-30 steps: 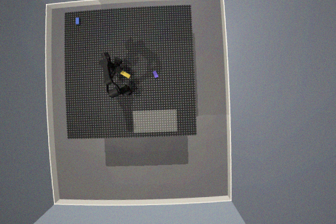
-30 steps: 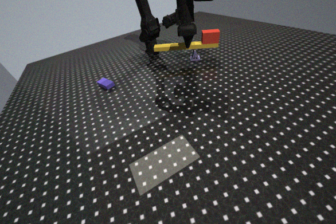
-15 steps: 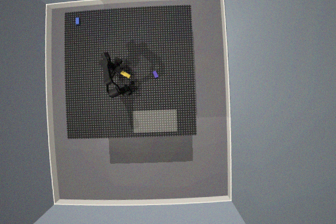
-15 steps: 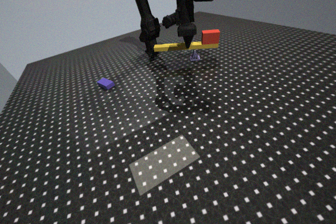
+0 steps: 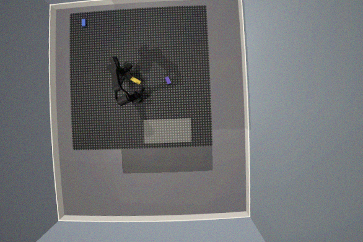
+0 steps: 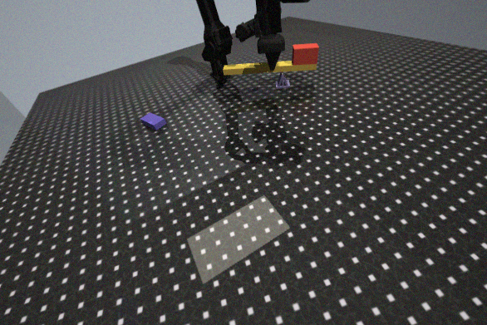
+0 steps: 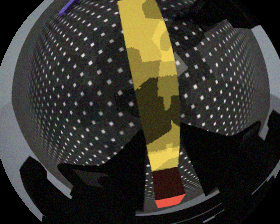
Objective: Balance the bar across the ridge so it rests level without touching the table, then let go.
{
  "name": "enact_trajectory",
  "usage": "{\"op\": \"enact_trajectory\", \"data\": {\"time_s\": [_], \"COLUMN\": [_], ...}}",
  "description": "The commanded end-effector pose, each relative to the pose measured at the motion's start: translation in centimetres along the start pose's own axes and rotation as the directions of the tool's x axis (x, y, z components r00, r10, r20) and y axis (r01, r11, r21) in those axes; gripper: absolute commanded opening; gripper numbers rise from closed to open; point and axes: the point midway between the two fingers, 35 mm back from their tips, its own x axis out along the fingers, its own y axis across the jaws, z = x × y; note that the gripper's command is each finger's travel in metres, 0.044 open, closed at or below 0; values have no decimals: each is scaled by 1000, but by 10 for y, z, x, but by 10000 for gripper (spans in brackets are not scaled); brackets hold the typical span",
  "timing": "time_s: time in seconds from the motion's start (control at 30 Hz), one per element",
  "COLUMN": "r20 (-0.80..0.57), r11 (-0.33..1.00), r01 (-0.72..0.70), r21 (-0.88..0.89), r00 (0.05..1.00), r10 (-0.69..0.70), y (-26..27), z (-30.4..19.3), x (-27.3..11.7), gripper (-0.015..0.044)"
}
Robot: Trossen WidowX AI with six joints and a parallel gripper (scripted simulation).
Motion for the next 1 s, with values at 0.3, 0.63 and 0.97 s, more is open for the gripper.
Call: {"op": "enact_trajectory", "data": {"time_s": [0.3, 0.63, 0.97], "r20": [0, 0, 0], "r11": [1000, 1000, 1000], "r01": [-1, -1, -1], "r21": [3, 3, 3], "r00": [1000, 1000, 1000], "r10": [1, 1, 1], "y": [0, 0, 0], "z": [0, 0, 0], "x": [1, 2, 3], "gripper": [0, 0, 0]}}
